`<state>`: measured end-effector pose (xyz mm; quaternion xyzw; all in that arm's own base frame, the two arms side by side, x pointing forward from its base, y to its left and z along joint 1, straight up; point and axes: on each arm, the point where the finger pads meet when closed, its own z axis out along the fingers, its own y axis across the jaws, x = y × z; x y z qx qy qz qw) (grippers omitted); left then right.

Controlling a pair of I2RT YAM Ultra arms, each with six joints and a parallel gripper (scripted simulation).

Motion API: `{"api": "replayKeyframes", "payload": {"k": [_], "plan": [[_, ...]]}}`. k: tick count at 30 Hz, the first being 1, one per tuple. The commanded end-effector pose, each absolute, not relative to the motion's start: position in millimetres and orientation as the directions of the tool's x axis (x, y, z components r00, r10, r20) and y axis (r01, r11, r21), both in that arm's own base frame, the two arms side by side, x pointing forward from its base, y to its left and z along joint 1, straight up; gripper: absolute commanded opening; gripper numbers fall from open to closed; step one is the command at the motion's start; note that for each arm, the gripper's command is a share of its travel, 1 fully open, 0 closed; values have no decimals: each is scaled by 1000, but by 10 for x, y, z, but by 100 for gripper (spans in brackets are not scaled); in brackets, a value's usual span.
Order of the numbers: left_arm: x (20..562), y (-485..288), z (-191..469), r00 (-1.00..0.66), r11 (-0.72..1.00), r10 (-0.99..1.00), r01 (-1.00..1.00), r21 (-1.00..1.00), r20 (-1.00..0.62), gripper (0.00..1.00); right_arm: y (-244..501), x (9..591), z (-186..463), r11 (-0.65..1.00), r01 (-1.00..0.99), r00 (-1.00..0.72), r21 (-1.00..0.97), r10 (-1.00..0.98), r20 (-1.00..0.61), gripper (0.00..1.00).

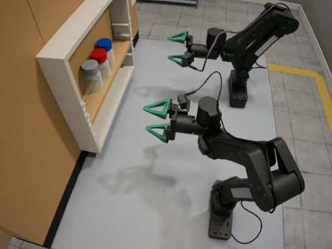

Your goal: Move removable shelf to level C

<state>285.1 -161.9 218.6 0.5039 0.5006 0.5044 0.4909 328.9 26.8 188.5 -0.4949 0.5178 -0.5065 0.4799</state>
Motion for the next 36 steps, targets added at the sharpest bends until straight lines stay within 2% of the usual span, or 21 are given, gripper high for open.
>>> {"api": "replayKeyframes", "payload": {"k": [1,36], "plan": [[2834,-1643,2200,-5,0,1000,0,1000,0,100,295,3296,1947,0,0,-46,-1000,-999,0,100],[2967,-1642,2133,-5,0,1000,0,1000,0,100,288,3429,1879,0,0,-46,-1000,-999,0,100]]}}
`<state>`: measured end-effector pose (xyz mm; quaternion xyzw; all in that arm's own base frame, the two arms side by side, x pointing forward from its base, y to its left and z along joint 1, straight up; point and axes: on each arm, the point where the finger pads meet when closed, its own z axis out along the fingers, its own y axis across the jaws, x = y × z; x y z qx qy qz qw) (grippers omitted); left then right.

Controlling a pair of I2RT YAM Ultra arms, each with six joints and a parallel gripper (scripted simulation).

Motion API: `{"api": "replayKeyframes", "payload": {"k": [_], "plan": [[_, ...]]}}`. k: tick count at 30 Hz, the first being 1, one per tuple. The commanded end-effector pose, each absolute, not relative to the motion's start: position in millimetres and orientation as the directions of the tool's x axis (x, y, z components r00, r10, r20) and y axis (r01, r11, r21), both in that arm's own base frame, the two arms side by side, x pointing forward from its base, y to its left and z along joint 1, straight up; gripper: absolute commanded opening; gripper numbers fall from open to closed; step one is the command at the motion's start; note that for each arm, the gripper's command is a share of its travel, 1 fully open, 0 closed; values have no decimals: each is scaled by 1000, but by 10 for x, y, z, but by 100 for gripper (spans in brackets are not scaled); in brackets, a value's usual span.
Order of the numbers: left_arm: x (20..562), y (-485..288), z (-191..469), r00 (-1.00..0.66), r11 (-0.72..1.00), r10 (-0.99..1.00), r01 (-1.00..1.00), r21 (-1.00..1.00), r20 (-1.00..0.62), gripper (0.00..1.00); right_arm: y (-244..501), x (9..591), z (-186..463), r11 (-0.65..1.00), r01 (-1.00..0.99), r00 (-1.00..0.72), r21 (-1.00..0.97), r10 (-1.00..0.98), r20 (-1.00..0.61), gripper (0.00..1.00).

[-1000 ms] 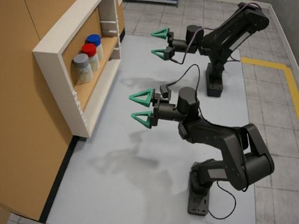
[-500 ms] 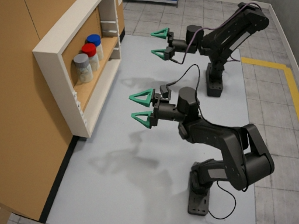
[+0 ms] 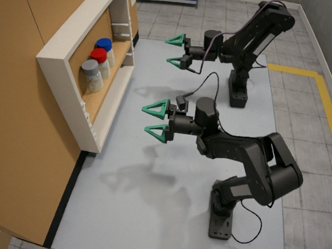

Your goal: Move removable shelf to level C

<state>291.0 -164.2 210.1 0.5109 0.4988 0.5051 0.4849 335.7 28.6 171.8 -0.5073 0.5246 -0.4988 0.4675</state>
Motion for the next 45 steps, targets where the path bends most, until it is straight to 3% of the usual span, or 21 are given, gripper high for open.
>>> {"api": "replayKeyframes", "payload": {"k": [1,45], "plan": [[2984,-1642,2124,-5,0,1000,0,1000,0,100,288,3446,1871,0,0,-46,-1000,-999,0,100],[3617,-1639,1802,-5,0,1000,0,1000,0,100,258,4078,1549,0,0,-46,-1000,-999,0,100]]}}
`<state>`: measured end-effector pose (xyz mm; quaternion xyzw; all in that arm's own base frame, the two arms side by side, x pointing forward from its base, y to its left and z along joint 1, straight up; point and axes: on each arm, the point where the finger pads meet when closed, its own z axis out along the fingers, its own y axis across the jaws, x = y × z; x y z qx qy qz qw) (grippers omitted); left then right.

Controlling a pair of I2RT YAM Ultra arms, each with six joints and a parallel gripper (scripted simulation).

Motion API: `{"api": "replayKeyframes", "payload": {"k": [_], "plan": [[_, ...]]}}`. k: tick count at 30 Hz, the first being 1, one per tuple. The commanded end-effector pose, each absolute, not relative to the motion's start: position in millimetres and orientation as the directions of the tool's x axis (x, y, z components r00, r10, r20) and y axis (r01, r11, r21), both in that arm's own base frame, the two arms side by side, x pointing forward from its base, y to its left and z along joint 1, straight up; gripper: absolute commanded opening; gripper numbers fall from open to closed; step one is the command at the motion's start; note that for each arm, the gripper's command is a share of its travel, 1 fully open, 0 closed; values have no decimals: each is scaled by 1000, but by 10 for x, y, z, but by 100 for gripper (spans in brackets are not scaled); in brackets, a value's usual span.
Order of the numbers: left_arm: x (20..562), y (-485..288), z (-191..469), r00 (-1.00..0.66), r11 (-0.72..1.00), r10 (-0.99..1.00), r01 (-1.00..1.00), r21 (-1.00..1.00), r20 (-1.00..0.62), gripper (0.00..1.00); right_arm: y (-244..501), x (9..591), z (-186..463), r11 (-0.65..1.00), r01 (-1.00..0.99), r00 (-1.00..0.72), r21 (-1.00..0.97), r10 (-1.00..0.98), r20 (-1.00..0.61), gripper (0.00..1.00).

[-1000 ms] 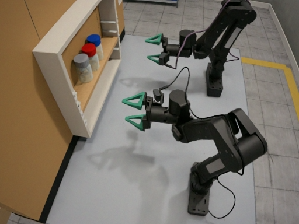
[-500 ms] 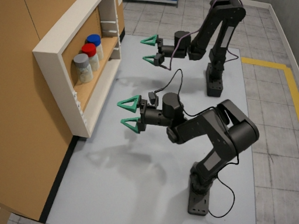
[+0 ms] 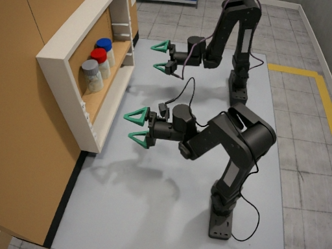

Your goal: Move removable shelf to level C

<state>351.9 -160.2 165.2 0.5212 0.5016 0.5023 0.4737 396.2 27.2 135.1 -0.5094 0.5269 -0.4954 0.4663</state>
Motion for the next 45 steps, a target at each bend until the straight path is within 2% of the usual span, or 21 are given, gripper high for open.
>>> {"api": "replayKeyframes", "payload": {"k": [1,13,45], "plan": [[3634,-1639,1794,-5,0,1000,0,1000,0,100,258,4095,1540,0,0,-46,-1000,-999,0,100],[3834,-1638,1692,-5,0,1000,0,1000,0,100,248,4295,1439,0,0,-46,-1000,-999,0,100],[3834,-1638,1692,-5,0,1000,0,1000,0,100,248,4295,1439,0,0,-46,-1000,-999,0,100]]}}
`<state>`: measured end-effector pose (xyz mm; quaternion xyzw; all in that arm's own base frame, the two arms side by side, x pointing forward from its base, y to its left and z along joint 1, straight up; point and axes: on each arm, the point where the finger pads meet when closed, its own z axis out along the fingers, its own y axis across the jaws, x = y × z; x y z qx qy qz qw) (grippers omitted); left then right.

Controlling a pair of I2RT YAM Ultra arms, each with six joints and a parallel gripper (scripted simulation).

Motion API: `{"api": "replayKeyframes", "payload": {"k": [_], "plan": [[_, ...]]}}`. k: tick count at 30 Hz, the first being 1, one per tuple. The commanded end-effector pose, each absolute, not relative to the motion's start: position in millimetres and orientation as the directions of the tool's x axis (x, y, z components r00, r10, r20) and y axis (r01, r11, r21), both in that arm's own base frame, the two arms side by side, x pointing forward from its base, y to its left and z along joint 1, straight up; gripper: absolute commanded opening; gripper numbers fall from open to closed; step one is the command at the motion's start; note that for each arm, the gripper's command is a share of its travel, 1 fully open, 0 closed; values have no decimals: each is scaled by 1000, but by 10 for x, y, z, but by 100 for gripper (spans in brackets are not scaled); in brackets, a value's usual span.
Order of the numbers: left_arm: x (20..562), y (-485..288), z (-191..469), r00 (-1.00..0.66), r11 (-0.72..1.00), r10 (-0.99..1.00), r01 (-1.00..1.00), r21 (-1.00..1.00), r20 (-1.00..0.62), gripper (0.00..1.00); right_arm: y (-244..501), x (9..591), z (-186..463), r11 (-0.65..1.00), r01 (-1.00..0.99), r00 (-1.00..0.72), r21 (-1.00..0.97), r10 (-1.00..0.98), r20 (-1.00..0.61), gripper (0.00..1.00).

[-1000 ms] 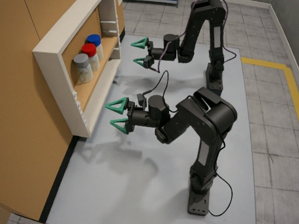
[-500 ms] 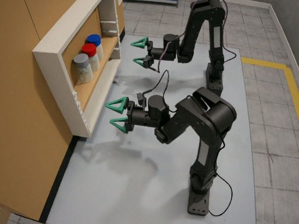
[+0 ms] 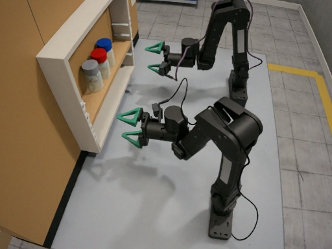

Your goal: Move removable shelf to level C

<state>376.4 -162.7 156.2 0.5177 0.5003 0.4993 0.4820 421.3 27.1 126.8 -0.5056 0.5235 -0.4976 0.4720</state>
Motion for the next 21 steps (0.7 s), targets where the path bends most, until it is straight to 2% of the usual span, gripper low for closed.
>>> {"api": "replayKeyframes", "payload": {"k": [1,21], "plan": [[3834,-1638,1692,-5,0,1000,0,1000,0,100,248,4295,1439,0,0,-46,-1000,-999,0,100],[3834,-1638,2200,-5,0,1000,0,1000,0,100,248,4295,1947,0,0,-46,-1000,-999,0,100]]}}
